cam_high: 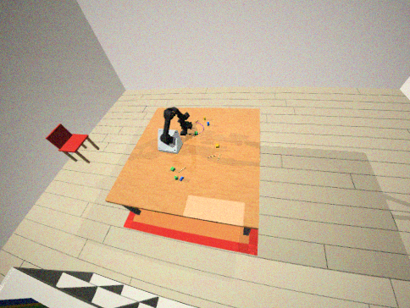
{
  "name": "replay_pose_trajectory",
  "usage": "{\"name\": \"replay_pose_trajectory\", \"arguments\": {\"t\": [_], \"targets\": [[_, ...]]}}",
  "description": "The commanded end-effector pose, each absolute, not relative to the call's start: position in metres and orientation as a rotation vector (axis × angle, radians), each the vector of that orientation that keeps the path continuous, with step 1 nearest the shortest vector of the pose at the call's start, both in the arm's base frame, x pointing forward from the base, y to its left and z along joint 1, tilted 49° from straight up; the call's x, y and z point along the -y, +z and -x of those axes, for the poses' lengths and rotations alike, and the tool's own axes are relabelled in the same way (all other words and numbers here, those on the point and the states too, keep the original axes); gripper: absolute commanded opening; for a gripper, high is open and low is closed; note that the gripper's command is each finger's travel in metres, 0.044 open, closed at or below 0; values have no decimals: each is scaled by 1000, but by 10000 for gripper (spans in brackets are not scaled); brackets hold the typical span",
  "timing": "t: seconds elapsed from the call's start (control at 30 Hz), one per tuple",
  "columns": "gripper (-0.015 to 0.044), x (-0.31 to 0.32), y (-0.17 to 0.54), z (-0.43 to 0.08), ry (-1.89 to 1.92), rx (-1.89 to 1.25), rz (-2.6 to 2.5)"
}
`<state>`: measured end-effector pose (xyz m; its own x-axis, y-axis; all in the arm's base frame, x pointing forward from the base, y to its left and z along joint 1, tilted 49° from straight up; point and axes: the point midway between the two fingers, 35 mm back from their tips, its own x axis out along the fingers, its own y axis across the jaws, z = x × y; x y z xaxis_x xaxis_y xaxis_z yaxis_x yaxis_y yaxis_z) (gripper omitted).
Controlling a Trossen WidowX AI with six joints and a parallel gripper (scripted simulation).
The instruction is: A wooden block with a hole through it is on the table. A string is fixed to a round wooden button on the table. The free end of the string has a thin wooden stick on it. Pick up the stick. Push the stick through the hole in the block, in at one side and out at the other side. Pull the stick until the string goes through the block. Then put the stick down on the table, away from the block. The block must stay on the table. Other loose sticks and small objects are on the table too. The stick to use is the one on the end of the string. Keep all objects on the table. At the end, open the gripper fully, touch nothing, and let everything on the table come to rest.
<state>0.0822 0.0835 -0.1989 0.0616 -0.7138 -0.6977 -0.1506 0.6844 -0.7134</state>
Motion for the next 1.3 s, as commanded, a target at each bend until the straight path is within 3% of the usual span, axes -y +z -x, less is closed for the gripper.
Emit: {"name": "replay_pose_trajectory", "arguments": {"t": [0.0, 0.93, 1.2, 1.27], "targets": [[0, -81, -198, -76, -492, -1482, 760], [0, -72, -203, -55, -498, -1480, 784], [210, -81, -196, -57, -494, -1470, 794], [210, -103, -176, -58, -496, -1468, 799]]}}
